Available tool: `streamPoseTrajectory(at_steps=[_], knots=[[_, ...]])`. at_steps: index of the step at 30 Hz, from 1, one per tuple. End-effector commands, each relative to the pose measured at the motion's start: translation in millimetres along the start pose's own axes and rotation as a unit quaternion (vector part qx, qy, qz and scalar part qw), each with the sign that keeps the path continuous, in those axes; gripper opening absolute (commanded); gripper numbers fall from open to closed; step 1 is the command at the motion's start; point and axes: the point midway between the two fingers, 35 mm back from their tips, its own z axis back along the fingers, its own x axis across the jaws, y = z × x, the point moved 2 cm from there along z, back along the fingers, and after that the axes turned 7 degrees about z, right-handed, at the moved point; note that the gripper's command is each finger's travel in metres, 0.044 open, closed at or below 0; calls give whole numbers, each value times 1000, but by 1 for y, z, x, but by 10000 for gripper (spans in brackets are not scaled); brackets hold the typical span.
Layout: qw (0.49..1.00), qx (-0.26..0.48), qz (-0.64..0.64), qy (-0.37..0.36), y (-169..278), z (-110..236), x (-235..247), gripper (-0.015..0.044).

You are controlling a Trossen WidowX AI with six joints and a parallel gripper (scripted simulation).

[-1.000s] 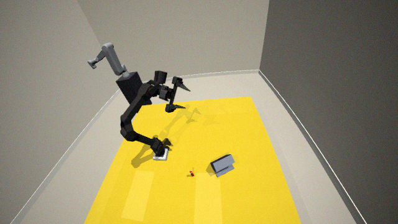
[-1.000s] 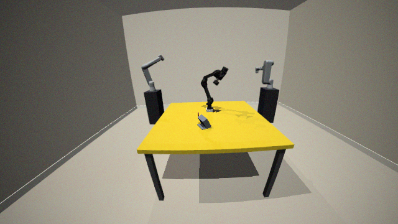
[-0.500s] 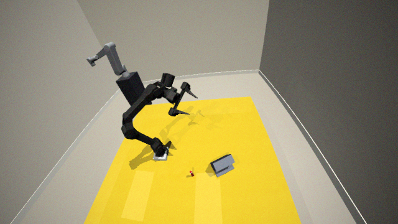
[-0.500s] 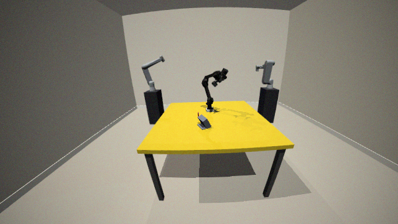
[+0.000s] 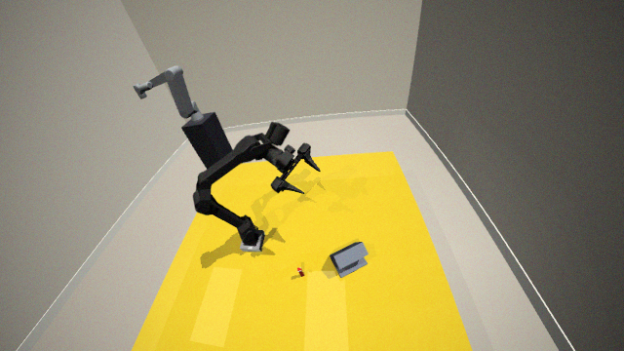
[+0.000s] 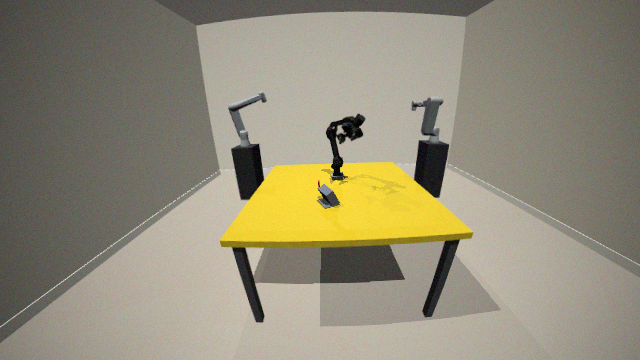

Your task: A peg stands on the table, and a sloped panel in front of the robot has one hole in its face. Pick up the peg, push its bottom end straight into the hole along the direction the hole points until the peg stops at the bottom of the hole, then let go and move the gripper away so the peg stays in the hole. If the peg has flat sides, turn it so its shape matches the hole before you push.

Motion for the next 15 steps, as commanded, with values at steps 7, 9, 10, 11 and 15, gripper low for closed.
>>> streamPoseTrajectory(at_steps=[7, 9, 10, 11, 15], knots=[[993, 50, 102, 35, 17, -33, -14, 440], [990, 61, 122, 41, 20, -39, -17, 440], [988, 66, 131, 44, 21, -42, -19, 440], [986, 72, 141, 47, 23, -45, -21, 440], [978, 96, 177, 57, 29, -57, -30, 440]])
